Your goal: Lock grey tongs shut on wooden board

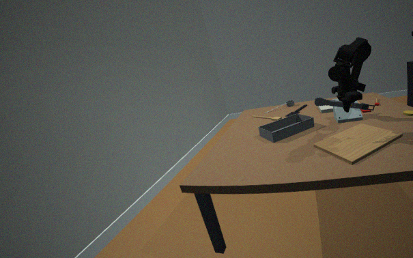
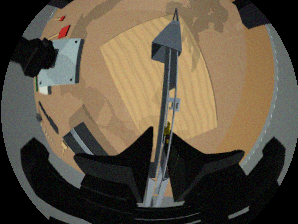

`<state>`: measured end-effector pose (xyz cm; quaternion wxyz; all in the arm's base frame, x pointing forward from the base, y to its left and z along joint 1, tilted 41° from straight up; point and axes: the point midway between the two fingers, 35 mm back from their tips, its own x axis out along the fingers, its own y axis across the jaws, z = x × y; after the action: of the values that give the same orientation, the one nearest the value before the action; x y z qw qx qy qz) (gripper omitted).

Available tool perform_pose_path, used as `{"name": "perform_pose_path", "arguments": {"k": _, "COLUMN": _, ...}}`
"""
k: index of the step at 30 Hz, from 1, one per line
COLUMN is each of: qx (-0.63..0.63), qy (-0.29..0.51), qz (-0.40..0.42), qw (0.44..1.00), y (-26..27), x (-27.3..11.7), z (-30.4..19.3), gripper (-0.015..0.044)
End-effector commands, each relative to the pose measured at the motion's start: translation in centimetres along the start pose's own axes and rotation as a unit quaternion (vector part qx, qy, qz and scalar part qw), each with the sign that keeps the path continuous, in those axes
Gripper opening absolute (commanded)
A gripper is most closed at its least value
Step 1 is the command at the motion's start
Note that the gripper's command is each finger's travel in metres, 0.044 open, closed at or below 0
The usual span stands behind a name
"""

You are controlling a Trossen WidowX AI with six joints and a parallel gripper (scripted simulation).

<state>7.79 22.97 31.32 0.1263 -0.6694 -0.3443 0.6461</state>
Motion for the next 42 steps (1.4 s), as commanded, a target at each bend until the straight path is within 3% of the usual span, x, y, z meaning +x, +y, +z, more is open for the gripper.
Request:
{"name": "perform_pose_path", "arguments": {"k": 1, "qx": -0.026, "qy": 0.005, "qz": -0.009, "qw": 1.0, "y": -0.6, "x": -0.5, "z": 1.6, "gripper": -0.015}}
{"name": "perform_pose_path", "arguments": {"k": 20, "qx": -0.074, "qy": 0.008, "qz": -0.024, "qw": 0.997, "y": -1.4, "x": -1.4, "z": 4.5, "gripper": -0.015}}
{"name": "perform_pose_path", "arguments": {"k": 42, "qx": 0.01, "qy": 0.135, "qz": 0.153, "qw": 0.979, "y": 3.4, "x": 1.8, "z": 5.0, "gripper": -0.015}}
